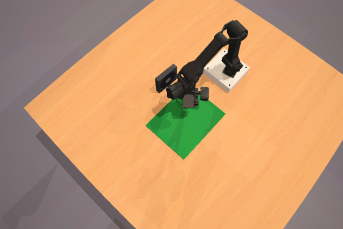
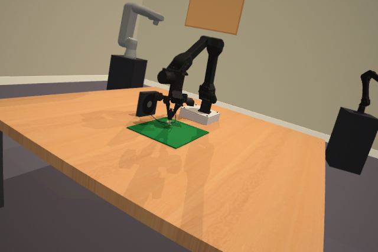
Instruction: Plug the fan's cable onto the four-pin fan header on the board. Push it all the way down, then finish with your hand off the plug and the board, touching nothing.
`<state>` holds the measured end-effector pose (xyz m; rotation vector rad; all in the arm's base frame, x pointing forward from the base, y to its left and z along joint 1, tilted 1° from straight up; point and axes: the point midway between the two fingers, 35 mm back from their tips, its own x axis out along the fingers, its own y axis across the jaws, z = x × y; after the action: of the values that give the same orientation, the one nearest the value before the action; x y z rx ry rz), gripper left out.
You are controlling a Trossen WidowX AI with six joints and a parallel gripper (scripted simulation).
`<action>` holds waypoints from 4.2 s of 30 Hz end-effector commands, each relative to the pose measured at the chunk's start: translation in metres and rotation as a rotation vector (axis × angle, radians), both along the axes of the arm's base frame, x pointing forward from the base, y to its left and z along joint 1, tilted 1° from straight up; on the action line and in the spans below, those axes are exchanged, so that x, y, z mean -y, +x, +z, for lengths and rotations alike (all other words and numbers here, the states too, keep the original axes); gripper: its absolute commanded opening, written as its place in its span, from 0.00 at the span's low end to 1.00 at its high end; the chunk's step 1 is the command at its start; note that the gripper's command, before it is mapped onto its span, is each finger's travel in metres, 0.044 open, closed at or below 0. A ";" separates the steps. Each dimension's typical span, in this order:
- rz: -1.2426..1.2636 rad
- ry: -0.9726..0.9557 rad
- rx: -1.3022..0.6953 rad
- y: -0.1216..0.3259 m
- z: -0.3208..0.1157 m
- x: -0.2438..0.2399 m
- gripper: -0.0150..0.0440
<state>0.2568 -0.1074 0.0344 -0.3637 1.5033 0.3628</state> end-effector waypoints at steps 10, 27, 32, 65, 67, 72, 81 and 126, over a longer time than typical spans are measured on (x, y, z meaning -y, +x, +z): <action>-0.003 0.004 -0.001 0.000 -0.001 0.000 0.25; -0.003 0.004 -0.001 0.000 -0.001 0.000 0.25; -0.003 0.004 -0.001 0.000 -0.001 0.000 0.25; -0.002 0.004 -0.001 0.000 -0.001 0.000 0.25; -0.002 0.004 -0.001 0.000 -0.001 0.000 0.25; -0.002 0.004 -0.001 0.000 -0.001 0.000 0.25; 0.000 0.000 0.000 0.000 0.000 0.000 0.25; -0.001 0.004 -0.001 0.001 -0.017 -0.001 0.25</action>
<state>0.2573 -0.1072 0.0217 -0.3657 1.4987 0.3606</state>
